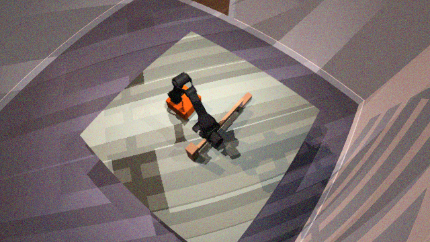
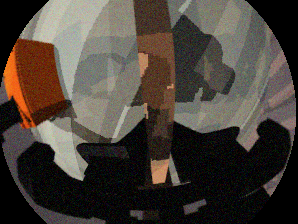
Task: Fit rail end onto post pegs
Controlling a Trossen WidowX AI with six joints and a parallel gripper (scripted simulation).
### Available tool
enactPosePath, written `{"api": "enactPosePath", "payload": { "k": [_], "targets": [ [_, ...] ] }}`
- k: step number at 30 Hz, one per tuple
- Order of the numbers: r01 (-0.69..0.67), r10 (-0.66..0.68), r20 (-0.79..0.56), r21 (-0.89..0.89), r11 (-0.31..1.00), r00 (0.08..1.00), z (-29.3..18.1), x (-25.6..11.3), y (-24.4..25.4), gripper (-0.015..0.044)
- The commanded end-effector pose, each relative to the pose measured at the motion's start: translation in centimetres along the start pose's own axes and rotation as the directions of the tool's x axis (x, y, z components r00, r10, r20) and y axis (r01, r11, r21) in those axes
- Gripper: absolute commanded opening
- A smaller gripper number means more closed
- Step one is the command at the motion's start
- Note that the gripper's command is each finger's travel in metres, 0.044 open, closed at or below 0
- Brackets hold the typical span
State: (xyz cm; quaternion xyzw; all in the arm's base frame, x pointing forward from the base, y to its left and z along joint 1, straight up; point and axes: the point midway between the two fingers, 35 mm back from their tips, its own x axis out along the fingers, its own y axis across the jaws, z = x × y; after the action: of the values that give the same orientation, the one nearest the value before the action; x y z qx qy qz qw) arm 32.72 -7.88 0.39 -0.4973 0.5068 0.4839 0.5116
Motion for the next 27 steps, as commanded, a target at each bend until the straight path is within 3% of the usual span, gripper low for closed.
{"api": "enactPosePath", "payload": {
  "k": [1, 27],
  "targets": [
    [0.006, -0.006, -0.001, 0.002, 1.0, 1.0, 0.06, -0.09, -0.07, 0.0],
    [0.006, -0.006, -0.001, 0.002, 1.0, 1.0, -0.56, -0.07, 0.02, 0.0]
  ]
}}
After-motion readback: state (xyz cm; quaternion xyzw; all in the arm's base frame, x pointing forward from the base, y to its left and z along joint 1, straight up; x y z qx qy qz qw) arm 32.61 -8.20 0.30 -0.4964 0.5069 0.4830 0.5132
